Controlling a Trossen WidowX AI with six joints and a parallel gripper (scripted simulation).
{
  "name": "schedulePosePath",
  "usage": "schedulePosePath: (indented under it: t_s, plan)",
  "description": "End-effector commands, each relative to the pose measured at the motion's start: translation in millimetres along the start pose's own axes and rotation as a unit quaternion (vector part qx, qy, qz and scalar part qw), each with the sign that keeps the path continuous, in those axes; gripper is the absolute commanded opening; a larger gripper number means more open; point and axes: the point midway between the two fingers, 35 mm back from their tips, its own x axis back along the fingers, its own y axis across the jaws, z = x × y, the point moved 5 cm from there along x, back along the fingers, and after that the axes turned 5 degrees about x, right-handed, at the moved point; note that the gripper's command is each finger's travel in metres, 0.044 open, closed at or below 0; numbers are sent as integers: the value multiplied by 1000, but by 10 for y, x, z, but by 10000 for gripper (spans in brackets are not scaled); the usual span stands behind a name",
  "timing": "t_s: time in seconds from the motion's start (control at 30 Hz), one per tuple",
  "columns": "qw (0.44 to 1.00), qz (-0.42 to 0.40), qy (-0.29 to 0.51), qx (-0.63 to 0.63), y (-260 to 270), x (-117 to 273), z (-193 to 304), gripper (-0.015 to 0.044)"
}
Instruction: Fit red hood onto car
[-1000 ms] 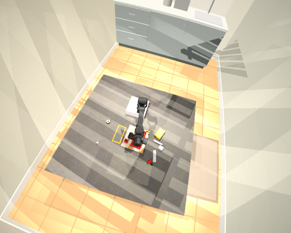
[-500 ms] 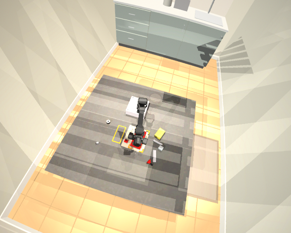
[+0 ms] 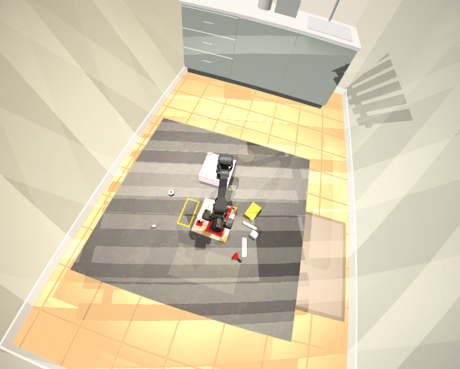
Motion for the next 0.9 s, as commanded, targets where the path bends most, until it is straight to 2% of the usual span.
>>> schedulePosePath:
  t_s: [0.0, 0.1, 0.3, 0.87]
  plan:
    - [1000, 0, 0, 0, 0, -1, 0, 440]
    - [1000, 0, 0, 0, 3, 119, -13, 440]
    - [1000, 1, 1, 0, 4, 681, -8, 440]
    - [1000, 1, 1, 0, 4, 704, -6, 440]
